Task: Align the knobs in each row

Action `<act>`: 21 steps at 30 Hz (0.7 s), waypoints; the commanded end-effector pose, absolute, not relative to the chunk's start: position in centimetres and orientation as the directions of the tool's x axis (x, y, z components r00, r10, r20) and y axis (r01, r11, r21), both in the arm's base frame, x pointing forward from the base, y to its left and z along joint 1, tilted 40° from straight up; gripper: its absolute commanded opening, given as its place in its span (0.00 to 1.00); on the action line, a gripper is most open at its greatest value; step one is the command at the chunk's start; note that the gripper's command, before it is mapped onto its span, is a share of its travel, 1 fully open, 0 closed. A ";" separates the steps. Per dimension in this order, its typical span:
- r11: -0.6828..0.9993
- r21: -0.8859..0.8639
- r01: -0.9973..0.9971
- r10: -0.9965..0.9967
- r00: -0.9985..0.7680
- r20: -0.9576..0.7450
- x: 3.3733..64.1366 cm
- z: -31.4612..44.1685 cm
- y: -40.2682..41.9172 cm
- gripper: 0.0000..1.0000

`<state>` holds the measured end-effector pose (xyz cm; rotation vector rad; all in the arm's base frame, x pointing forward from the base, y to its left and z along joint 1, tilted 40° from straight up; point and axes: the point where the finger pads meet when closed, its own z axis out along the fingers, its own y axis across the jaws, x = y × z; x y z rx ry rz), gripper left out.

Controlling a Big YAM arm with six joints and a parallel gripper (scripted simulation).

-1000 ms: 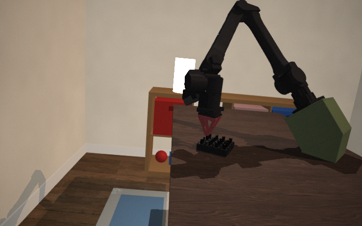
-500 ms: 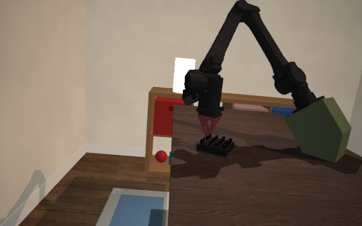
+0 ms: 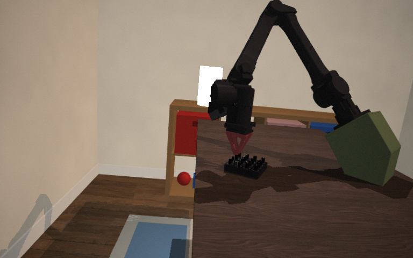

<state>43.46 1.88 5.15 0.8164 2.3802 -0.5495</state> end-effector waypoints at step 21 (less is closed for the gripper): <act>0.720 -0.196 0.666 0.437 -0.654 -0.618 44.3 5.4 1.1 0.18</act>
